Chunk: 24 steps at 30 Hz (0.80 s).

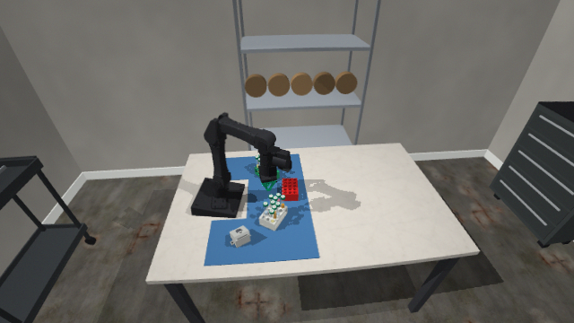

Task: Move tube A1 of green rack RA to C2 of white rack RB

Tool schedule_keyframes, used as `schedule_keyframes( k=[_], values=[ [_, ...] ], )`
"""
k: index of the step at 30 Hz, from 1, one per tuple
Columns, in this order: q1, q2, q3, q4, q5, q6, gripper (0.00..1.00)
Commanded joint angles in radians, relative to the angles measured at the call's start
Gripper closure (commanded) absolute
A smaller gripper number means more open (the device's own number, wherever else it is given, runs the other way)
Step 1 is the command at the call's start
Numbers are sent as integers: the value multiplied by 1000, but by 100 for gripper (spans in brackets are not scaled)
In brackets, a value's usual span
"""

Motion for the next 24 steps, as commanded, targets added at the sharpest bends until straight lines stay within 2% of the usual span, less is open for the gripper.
schedule_keyframes(
  k=[1,14,24],
  values=[
    [4,-8,17,-2,-14,-44,70],
    [27,-15,8,1,-10,-21,70],
    [36,-16,-53,61,-9,-12,70]
  ],
)
